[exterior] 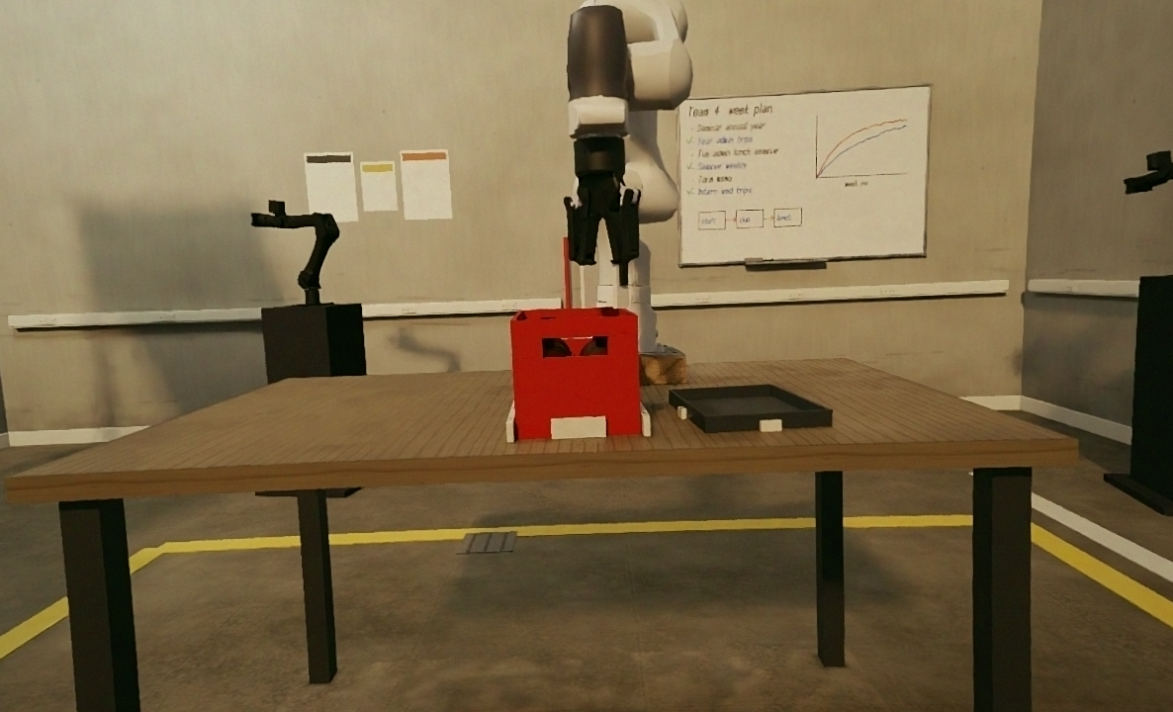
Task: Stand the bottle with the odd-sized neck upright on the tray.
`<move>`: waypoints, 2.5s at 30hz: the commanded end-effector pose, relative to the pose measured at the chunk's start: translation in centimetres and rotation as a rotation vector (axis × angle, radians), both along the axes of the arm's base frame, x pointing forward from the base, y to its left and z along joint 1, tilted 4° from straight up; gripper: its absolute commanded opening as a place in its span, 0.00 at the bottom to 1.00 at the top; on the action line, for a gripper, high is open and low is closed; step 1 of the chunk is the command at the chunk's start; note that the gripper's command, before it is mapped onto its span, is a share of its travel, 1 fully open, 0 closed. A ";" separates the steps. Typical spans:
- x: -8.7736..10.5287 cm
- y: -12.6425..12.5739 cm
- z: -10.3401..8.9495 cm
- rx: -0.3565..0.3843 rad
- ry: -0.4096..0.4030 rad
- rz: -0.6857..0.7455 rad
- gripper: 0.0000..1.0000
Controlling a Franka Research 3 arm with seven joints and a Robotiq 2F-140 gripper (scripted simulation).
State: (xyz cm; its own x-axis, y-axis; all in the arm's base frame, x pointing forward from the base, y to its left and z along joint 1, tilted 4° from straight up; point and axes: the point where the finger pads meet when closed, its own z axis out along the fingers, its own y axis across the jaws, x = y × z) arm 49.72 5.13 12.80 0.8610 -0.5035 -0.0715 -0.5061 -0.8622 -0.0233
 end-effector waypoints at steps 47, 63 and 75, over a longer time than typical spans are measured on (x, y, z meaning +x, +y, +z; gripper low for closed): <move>0.0 -0.2 -0.7 -0.001 0.000 -0.001 0.44; -0.1 -0.1 -2.3 -0.001 0.000 -0.001 0.44; -0.2 0.0 -3.6 -0.001 0.000 -0.001 0.44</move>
